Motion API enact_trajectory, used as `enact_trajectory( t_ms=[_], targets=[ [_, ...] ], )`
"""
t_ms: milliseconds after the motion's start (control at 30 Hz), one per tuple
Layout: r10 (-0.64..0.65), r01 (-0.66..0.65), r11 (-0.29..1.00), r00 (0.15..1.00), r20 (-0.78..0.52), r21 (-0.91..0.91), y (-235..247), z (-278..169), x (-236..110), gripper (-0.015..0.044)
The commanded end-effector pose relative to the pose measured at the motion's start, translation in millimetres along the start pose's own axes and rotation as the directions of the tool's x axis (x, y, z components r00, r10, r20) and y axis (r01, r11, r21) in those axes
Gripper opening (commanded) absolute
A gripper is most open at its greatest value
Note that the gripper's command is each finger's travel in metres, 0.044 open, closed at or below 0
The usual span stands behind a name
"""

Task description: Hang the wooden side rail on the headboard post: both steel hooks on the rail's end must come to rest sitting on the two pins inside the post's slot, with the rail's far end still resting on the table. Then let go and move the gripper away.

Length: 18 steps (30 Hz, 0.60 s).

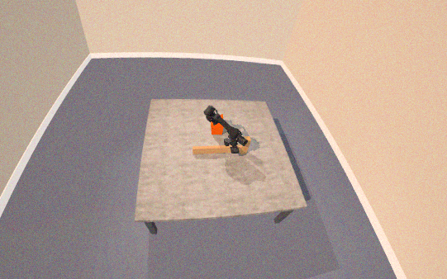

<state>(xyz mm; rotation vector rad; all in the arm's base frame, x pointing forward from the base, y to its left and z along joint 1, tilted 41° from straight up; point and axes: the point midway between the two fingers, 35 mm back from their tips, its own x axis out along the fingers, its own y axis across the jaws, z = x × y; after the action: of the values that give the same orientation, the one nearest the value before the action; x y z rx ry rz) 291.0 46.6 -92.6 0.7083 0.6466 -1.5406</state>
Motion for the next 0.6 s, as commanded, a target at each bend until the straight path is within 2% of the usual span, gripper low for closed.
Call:
enact_trajectory(
  t_ms=[0, 567],
  targets=[
    [0.000, 0.000, 1.000, 1.000, -0.009, -0.002, 0.1, -1.9, 0.3, 0.0000],
    [0.000, 0.000, 1.000, 1.000, -0.009, -0.002, 0.0, -1.9, 3.2, 0.0000]
  ],
)
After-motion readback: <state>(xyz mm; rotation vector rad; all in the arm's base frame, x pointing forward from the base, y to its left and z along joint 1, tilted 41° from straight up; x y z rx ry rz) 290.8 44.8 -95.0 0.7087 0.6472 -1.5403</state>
